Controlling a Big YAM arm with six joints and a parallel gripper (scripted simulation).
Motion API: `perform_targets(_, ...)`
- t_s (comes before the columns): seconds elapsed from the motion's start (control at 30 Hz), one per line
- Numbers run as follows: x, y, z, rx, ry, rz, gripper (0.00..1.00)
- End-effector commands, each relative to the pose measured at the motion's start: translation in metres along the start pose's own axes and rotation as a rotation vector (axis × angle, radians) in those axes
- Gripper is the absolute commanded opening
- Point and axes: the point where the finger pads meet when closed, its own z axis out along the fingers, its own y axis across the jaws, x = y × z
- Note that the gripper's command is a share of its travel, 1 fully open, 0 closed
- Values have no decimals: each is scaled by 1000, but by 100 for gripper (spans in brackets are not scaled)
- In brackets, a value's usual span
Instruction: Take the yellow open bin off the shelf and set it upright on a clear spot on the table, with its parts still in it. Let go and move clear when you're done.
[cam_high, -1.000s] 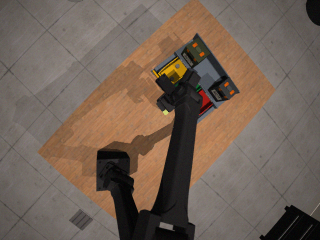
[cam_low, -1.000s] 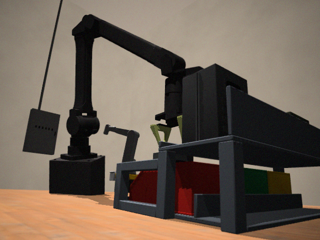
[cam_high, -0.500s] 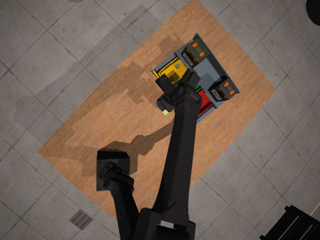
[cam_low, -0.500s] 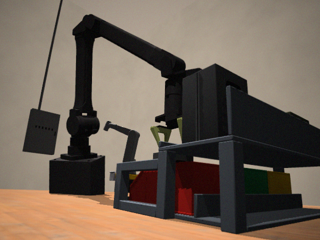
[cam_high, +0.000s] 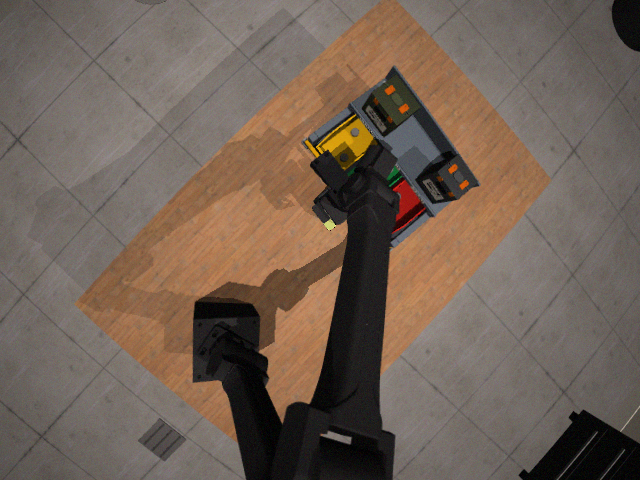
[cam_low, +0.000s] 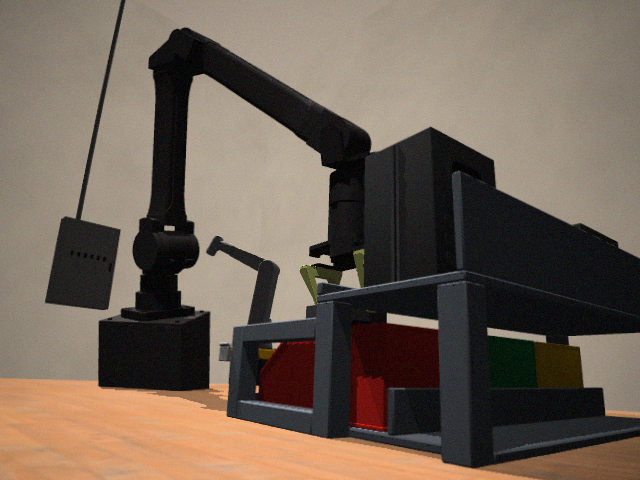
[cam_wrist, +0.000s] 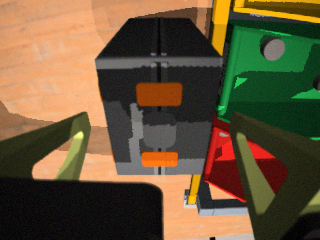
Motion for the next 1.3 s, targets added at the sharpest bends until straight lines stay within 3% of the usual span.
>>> perform_targets(0.0, 3, 1, 15, -9, 0, -7, 100)
perform_targets(0.23, 3, 2, 23, -9, -1, -8, 100)
perform_targets(0.27, 3, -3, 14, 17, -9, -5, 100)
perform_targets(0.33, 4, 1, 28, -9, 0, -7, 100)
perform_targets(0.63, 2, 2, 38, -9, -1, -10, 100)
perform_targets(1.27, 3, 0, 37, 1, -4, -8, 100)
